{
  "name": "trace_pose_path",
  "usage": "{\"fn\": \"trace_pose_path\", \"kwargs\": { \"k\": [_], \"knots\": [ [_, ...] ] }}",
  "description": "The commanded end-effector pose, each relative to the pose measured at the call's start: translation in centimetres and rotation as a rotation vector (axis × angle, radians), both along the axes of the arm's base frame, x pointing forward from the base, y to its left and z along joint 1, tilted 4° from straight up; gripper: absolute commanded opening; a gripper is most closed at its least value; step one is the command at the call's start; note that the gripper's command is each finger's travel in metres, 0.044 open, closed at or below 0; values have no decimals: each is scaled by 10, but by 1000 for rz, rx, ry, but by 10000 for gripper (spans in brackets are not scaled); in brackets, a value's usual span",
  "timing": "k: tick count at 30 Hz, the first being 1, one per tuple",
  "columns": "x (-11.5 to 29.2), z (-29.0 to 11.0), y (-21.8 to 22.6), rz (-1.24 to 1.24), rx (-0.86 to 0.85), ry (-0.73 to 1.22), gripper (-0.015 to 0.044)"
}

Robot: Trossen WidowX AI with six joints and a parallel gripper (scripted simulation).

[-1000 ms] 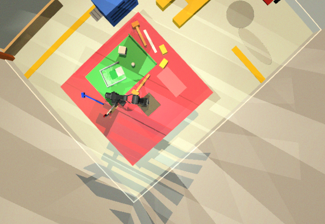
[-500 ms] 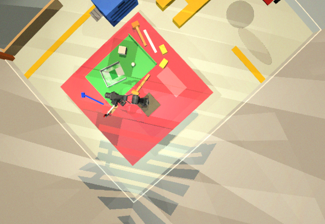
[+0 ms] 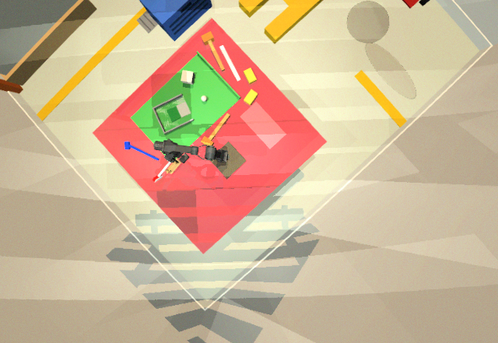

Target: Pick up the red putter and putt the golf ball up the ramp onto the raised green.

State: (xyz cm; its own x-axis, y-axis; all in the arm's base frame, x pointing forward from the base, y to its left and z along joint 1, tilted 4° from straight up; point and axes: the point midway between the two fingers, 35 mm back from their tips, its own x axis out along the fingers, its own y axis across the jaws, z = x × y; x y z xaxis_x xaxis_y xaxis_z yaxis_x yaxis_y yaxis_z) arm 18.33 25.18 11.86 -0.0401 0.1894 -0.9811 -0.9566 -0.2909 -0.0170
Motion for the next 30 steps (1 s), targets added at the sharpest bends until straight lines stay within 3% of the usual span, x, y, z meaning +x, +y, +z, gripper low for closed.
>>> {"fn": "trace_pose_path", "kwargs": {
  "k": [1, 8, 30],
  "knots": [
    [-2, 19, 0, -2, 17, -6, 0],
    [14, 15, -14, -90, -3, -5, 0],
    [82, 29, -118, -663, -57, 0, 0]
  ]
}}
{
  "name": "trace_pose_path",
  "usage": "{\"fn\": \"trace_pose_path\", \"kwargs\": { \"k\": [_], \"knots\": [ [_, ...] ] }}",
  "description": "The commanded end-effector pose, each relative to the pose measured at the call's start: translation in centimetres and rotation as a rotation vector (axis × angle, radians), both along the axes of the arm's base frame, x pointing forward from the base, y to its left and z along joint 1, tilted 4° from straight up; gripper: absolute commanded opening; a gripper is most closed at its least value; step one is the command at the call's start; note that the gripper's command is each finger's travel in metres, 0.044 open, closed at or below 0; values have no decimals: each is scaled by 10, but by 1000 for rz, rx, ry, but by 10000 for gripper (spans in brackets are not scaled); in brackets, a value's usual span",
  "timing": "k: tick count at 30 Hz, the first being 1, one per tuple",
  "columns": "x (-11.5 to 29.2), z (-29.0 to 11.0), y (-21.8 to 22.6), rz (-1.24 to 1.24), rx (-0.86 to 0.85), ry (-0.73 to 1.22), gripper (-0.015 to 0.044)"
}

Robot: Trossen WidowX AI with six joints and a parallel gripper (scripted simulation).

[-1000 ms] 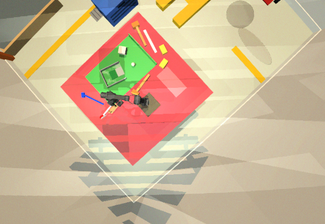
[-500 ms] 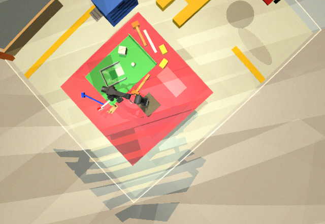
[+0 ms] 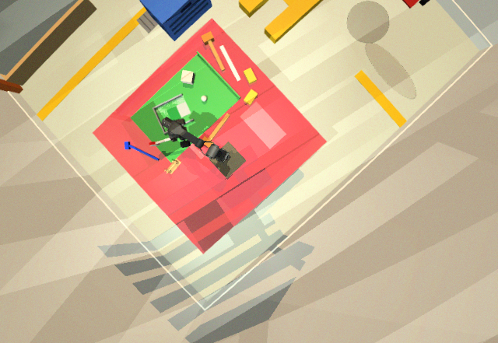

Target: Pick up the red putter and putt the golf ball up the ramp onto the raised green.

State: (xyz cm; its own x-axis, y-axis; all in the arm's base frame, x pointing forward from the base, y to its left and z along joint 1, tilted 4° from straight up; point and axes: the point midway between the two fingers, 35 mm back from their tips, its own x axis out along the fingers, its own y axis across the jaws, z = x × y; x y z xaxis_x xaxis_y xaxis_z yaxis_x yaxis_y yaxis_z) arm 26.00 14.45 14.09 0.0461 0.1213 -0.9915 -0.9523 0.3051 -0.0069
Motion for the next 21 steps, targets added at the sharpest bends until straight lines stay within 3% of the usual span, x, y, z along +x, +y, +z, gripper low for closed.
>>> {"fn": "trace_pose_path", "kwargs": {
  "k": [1, 21],
  "knots": [
    [7, 7, -16, -83, 1, -14, 0],
    [23, 19, -121, -602, -44, -5, 0]
  ]
}}
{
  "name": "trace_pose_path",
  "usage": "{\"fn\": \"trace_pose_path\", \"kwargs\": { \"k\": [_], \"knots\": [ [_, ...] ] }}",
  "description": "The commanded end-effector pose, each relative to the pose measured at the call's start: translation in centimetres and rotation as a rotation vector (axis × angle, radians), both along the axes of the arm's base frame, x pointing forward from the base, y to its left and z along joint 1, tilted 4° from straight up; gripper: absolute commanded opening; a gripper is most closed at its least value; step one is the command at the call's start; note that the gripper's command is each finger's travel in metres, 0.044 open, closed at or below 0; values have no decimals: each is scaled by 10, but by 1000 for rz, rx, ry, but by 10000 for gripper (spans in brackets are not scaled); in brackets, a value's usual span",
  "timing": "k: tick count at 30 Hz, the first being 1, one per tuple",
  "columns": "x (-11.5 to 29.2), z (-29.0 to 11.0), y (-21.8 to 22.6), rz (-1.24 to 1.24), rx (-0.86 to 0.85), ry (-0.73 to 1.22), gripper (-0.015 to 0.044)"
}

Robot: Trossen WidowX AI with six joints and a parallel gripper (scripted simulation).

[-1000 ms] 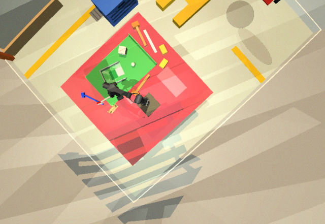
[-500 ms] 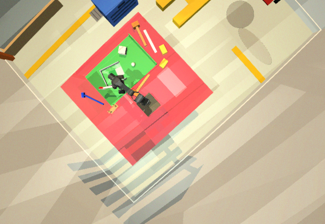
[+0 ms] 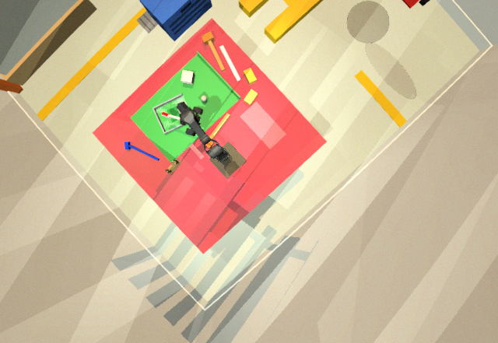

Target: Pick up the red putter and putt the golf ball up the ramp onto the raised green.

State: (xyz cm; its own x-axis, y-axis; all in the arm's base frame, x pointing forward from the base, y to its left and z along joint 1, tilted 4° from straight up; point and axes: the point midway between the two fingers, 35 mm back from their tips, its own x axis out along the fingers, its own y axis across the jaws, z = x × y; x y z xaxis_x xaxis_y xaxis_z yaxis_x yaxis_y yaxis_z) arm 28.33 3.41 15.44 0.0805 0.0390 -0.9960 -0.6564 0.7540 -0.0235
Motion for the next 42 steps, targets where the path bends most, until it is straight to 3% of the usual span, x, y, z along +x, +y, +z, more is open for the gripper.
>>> {"fn": "trace_pose_path", "kwargs": {
  "k": [1, 30, 42],
  "knots": [
    [-1, 6, -16, -82, -5, -15, 0],
    [-47, 25, -156, -814, -66, 13, 0],
    [-50, 7, -164, -851, -69, 15, 0]
  ]
}}
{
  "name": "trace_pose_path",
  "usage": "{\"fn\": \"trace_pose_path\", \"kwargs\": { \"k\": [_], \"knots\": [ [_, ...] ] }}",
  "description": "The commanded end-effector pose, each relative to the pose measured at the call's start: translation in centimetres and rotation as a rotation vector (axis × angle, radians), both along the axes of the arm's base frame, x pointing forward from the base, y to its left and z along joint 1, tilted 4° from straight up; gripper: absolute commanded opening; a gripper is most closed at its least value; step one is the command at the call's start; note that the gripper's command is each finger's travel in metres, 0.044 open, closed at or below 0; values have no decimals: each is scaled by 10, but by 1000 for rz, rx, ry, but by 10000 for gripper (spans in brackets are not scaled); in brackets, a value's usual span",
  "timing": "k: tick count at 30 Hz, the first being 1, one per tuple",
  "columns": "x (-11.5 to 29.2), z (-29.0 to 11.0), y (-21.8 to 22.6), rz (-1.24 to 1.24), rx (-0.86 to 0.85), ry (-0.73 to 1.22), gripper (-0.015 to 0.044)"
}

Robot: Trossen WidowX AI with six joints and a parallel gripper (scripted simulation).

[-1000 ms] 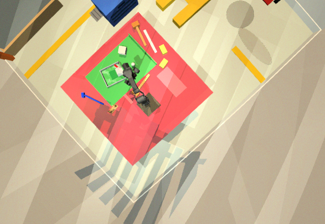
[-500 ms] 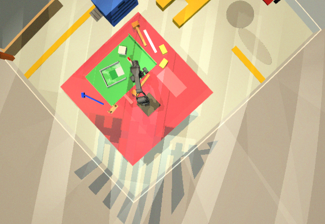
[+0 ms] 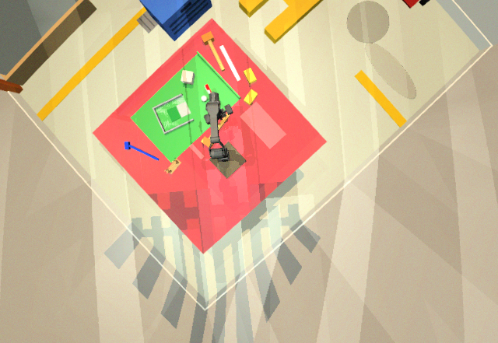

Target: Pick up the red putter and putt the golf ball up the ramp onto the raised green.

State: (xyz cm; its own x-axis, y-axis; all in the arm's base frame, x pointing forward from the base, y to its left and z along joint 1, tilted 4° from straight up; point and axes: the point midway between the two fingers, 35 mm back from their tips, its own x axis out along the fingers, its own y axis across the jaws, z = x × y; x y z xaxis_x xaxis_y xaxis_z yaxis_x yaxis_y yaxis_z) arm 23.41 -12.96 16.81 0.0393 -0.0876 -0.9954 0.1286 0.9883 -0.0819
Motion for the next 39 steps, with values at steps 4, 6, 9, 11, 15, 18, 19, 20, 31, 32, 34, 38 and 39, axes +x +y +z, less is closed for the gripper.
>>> {"fn": "trace_pose_path", "kwargs": {
  "k": [4, 6, 9, 11, 15, 18, 19, 20, 31, 32, 34, 38, 39],
  "knots": [
    [0, -22, -2, -3, -2, -2, 0],
    [0, -27, -2, -3, -2, -2, 0],
    [0, -28, -2, -3, -2, -2, 0],
    [0, -31, -2, -3, -2, -2, 0],
    [1, -37, -3, -3, -2, -2, 0],
    [1, -42, -3, -3, -2, -2, 0],
    [1, -43, -3, -3, -2, -2, 0],
    [1, -45, -4, -3, -2, -2, 0],
    [1, -54, -4, -6, -2, -3, 0],
    [1, -54, -4, -6, -2, -3, 0],
    [1, -54, -4, -6, -2, -3, 0],
    [1, -54, -4, -6, -2, -3, 0],
    [0, -54, -5, -6, -2, -3, 0]
  ]
}}
